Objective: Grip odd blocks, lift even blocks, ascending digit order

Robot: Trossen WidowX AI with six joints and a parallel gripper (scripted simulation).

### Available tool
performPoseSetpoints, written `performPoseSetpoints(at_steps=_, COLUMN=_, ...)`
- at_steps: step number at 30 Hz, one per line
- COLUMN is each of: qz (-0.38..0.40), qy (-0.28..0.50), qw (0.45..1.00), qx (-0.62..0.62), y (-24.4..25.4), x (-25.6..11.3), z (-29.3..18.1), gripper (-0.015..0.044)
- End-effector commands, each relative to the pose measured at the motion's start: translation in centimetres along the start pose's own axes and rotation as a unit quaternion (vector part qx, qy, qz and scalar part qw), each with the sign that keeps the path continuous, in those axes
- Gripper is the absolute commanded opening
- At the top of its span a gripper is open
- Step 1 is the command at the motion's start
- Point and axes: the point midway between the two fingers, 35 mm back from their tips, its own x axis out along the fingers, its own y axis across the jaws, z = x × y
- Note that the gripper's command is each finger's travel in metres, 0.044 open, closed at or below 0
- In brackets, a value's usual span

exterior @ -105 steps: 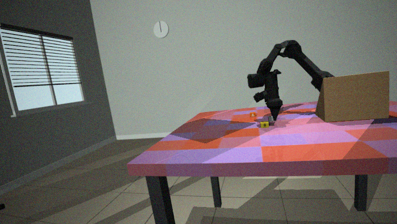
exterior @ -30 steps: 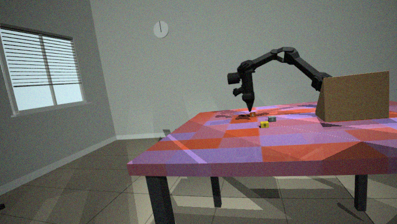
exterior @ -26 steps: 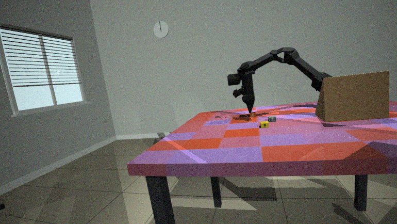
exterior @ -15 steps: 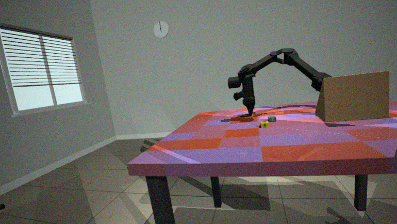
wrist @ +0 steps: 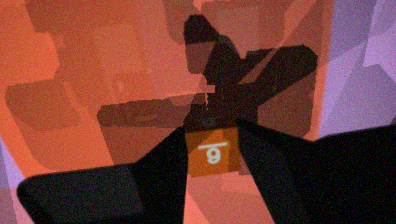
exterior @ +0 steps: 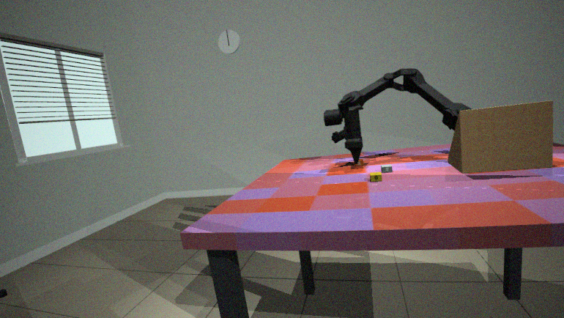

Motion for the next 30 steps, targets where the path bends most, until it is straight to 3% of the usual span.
performPoseSetpoints(at_steps=1, qz=-0.003, qy=0.000, qw=1.000, qx=-0.002, y=-0.06, x=0.01, z=0.01, gripper=0.0120)
performPoseSetpoints(at_steps=30, qz=0.000, qy=-0.006, qw=1.000, qx=-0.002, y=-0.06, x=-0.38, z=0.25, gripper=0.0120)
